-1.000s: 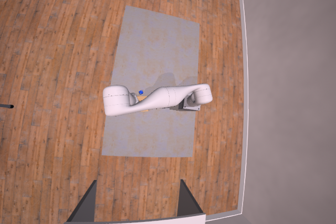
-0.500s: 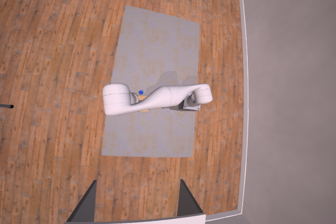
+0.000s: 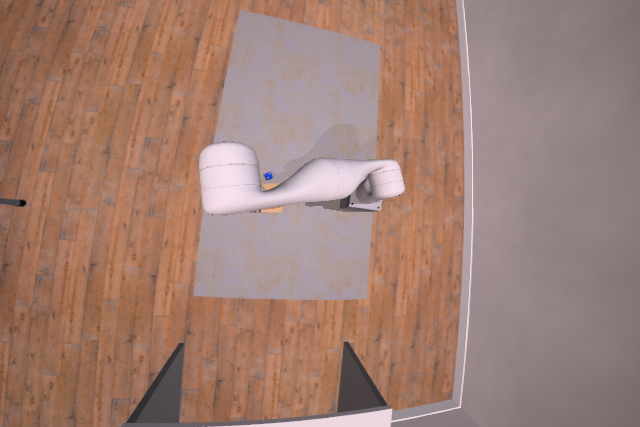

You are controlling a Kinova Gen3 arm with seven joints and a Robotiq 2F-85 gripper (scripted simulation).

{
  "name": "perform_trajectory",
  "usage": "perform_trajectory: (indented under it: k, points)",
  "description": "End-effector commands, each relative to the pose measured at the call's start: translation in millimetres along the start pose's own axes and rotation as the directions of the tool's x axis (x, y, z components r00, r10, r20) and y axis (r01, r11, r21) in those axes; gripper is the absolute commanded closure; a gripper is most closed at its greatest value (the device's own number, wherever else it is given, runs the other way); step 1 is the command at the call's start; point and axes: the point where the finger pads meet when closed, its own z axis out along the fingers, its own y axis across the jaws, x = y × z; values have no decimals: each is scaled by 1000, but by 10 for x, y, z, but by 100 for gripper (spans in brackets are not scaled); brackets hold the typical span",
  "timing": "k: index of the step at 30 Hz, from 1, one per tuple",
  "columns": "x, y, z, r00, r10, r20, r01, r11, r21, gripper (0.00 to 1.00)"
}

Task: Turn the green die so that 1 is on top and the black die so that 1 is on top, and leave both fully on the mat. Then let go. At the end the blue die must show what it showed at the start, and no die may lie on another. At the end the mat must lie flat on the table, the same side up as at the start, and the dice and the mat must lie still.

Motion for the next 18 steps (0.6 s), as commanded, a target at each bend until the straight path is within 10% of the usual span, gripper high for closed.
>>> perform_trajectory:
  k: [1, 6, 7, 18]
  points:
    - [74, 0, -108, 1000, 3, -18, -3, 1000, 3, 54]
    - [74, 0, -115, 1000, 3, -18, -3, 1000, 3, 54]
    - [74, 0, -115, 1000, 3, -18, -3, 1000, 3, 0]
    - [74, 0, -115, 1000, 3, -18, -3, 1000, 3, 0]
